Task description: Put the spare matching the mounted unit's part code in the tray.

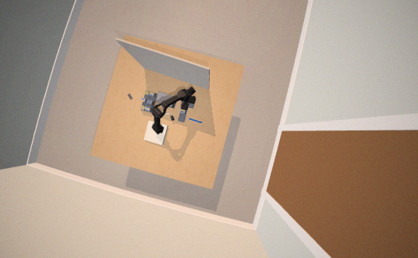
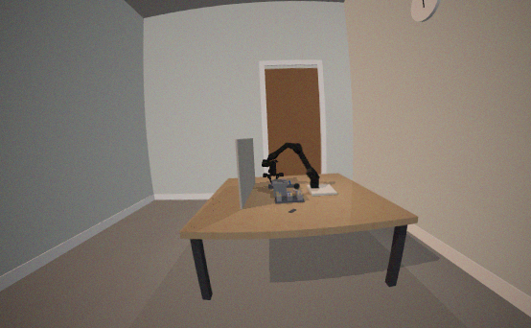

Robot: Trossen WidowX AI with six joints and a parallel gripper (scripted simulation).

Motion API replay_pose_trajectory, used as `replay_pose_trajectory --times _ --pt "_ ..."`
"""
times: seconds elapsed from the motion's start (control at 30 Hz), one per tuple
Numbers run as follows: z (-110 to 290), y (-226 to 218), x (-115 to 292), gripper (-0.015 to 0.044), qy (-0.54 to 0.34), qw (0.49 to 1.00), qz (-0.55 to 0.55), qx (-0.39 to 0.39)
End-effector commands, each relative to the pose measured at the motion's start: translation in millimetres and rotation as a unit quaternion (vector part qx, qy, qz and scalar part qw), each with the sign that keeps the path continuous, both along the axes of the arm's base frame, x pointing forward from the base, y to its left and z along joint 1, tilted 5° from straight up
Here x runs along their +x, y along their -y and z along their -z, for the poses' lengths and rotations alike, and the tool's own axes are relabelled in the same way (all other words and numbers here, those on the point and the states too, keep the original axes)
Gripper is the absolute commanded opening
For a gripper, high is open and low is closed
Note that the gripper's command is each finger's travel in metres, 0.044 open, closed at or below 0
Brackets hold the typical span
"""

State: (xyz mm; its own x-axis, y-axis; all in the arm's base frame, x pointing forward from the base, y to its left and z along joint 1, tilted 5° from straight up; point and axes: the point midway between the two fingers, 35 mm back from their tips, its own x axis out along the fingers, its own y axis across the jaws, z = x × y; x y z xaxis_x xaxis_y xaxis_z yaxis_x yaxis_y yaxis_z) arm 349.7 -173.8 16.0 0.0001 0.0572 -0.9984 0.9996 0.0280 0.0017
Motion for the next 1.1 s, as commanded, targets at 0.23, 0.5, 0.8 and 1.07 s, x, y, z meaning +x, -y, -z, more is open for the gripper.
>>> replay_pose_trajectory --times 0.23,0.5,0.8,1.07 --pt "0.7 -0.1 -0.2 0.0184 0.000 1.000 0.000 0.000" --pt "0.7 -0.1 -0.2 0.0394 0.000 1.000 0.000 0.000" --pt "-83.5 5.6 1.9 0.0440 0.000 1.000 0.001 0.002" --pt "-102.6 6.2 0.0 0.0440 0.005 1.000 0.003 -0.003"
